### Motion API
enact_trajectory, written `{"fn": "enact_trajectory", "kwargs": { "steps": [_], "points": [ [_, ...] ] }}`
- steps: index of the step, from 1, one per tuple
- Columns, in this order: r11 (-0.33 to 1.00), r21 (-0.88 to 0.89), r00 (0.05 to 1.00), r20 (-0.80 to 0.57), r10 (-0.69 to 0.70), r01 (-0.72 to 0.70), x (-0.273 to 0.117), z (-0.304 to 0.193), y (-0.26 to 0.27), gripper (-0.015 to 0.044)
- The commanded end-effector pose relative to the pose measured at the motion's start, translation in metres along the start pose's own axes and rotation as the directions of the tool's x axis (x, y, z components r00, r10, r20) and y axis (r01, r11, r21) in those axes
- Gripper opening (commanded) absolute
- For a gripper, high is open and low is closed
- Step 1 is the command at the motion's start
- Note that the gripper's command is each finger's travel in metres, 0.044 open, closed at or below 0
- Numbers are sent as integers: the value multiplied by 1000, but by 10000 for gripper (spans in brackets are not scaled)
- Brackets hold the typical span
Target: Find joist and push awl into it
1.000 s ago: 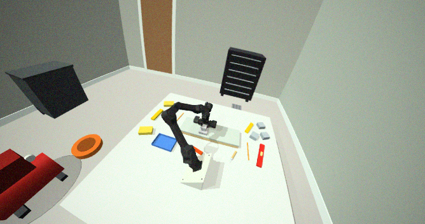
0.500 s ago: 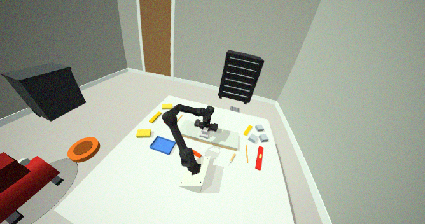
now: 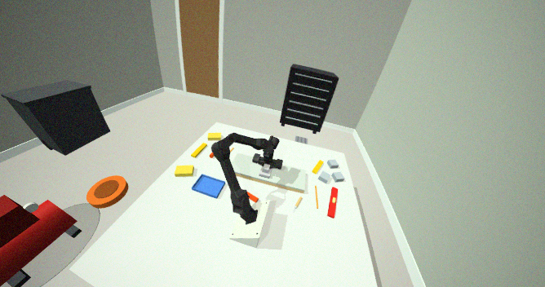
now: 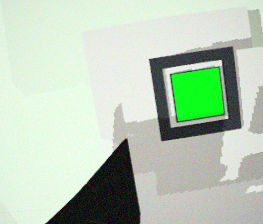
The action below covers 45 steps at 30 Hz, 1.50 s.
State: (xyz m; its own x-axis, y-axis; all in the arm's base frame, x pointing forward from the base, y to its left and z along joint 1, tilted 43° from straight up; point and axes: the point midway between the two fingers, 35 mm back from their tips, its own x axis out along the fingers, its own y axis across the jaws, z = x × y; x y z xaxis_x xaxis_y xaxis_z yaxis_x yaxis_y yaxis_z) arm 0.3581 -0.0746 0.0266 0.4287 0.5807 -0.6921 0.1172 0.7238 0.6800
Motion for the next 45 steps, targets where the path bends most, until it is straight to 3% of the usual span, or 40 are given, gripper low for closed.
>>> {"fn": "enact_trajectory", "kwargs": {
  "steps": [1,45],
  "points": [
    [1000,1,1000,-1,-2,2,0,0,-8,0],
    [1000,-1,1000,0,-5,5,0,0,-70,0]
  ]
}}
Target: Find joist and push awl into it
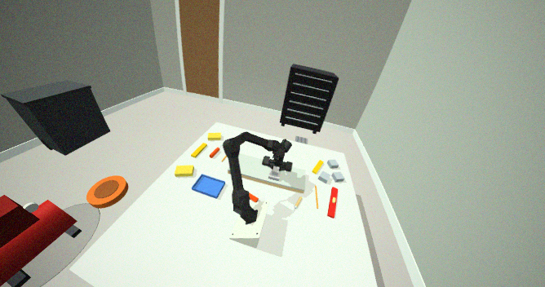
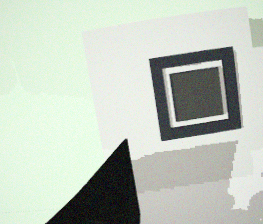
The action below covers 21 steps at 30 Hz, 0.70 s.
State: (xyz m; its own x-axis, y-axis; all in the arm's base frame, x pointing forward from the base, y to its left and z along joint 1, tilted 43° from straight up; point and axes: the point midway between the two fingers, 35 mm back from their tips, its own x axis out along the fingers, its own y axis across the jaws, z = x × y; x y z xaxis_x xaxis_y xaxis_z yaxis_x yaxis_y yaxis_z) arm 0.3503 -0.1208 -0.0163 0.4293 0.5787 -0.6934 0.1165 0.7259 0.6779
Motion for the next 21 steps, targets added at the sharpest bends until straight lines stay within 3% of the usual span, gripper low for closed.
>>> {"fn": "enact_trajectory", "kwargs": {
  "steps": [1,21],
  "points": [
    [1000,1,1000,-1,-3,3,0,0,-8,0],
    [1000,0,1000,-1,-5,5,0,0,-37,0]
  ]
}}
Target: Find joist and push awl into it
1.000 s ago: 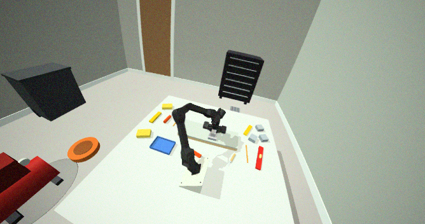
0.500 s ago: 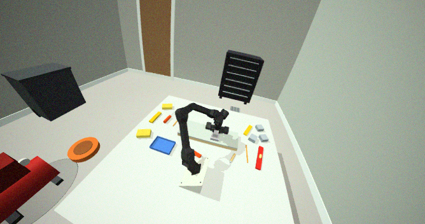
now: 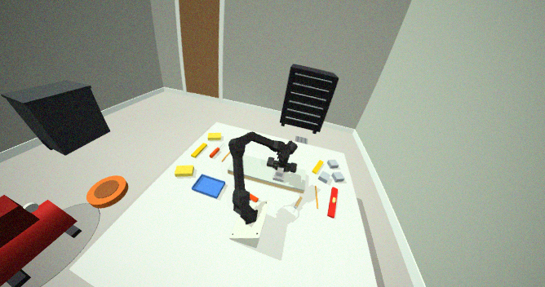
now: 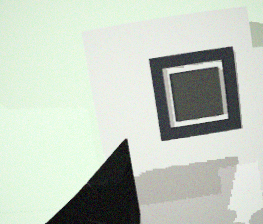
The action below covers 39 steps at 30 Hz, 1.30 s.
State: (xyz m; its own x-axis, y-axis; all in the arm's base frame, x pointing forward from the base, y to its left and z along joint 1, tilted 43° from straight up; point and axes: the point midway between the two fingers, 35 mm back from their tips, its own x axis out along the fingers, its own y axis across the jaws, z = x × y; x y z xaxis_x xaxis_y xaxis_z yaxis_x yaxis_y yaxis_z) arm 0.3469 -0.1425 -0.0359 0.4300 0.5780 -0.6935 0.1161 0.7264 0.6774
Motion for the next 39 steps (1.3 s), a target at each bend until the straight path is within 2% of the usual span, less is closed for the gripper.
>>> {"fn": "enact_trajectory", "kwargs": {
  "steps": [1,39],
  "points": [
    [1000,1,1000,-2,-4,4,0,0,-9,0],
    [1000,-1,1000,-1,-7,7,-1,0,-62,0]
  ]
}}
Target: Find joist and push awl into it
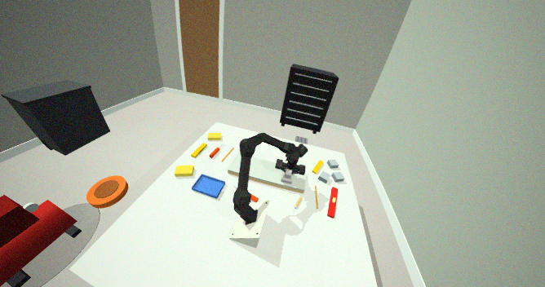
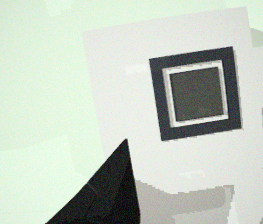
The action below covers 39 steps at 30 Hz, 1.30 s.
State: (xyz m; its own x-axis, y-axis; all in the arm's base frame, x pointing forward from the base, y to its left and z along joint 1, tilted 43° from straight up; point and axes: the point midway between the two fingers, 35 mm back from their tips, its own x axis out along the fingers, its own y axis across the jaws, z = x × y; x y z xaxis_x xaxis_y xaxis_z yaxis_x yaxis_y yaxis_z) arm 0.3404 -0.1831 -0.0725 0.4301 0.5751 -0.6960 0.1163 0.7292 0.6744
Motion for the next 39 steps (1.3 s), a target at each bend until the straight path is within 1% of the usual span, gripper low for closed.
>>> {"fn": "enact_trajectory", "kwargs": {
  "steps": [1,39],
  "points": [
    [1000,0,1000,-1,-4,4,0,0,-9,0],
    [1000,-2,1000,-1,-7,7,-1,0,-62,0]
  ]
}}
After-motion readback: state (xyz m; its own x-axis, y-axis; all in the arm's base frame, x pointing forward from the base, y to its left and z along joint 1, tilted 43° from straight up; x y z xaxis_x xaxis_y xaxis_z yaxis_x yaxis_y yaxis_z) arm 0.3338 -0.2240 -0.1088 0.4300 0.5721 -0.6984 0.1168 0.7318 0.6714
